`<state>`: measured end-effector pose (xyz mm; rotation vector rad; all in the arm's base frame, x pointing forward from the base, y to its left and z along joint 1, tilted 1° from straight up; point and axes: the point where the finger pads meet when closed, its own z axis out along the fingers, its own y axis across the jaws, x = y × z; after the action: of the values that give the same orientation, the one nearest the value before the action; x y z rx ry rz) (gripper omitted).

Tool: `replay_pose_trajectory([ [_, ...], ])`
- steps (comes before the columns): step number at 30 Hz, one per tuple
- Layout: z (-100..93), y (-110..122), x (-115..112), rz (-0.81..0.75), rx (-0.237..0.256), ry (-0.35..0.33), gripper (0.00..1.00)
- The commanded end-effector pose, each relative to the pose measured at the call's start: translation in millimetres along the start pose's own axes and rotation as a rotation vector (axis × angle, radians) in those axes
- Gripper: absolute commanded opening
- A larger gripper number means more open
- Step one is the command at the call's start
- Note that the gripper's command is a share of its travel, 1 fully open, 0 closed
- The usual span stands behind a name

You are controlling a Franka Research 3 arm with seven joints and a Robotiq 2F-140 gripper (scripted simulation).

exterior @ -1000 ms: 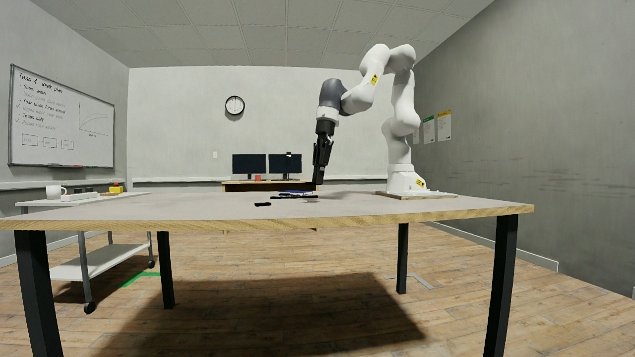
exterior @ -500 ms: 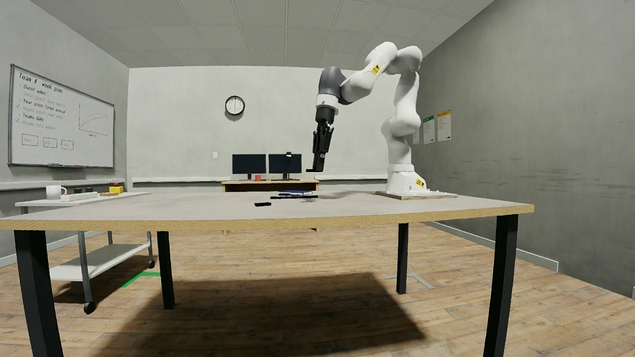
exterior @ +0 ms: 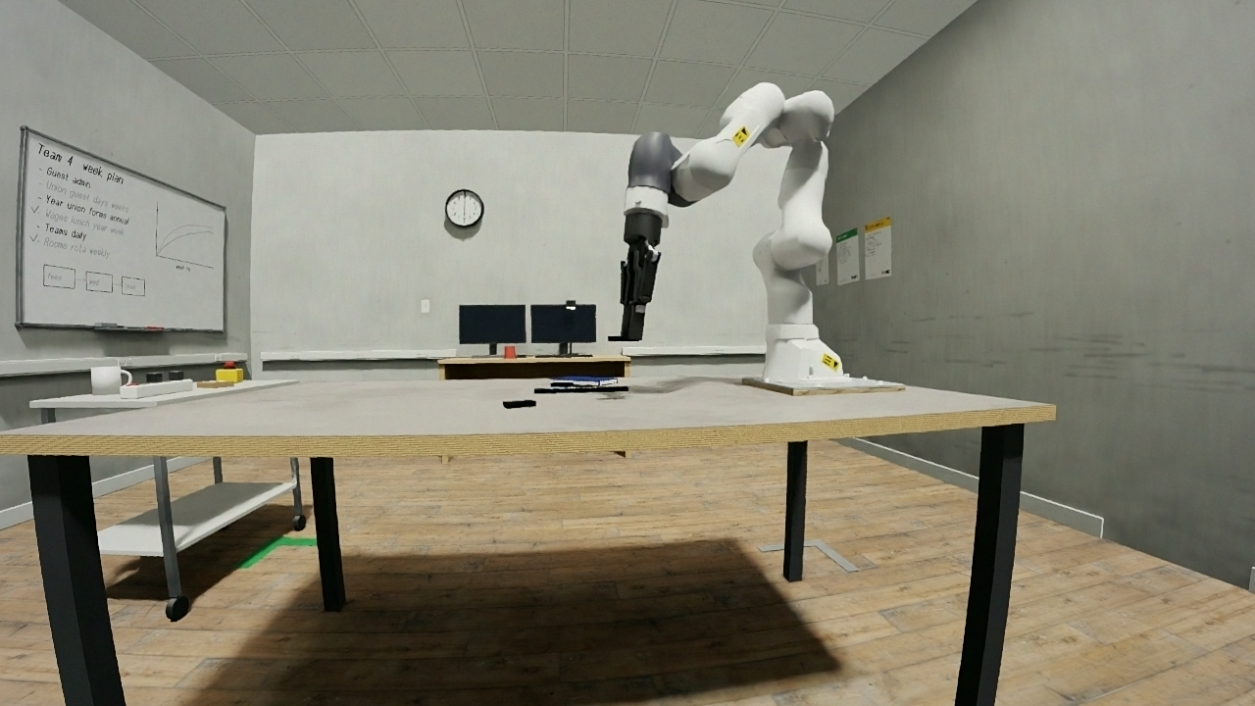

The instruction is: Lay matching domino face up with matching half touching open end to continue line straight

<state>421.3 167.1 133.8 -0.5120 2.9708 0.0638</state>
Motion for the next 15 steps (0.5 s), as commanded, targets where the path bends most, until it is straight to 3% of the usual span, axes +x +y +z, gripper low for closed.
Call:
replay_pose_trajectory([
  [1, 0.5, 0, 1, 0.087, -0.072, 0.025, 0.23],
  [4, 1.1, -2, 2, 0.316, -0.234, 0.076, 0.23],
  [5, 1.4, -3, 3, 0.370, -0.266, 0.083, 0.23],
  [7, 1.4, -3, 3, 0.370, -0.266, 0.083, 0.23],
  [8, 1.6, -4, 3, 0.499, -0.349, 0.105, 0.23],
  [15, 6.1, -13, 6, 0.876, -0.567, 0.156, 0.23],
])
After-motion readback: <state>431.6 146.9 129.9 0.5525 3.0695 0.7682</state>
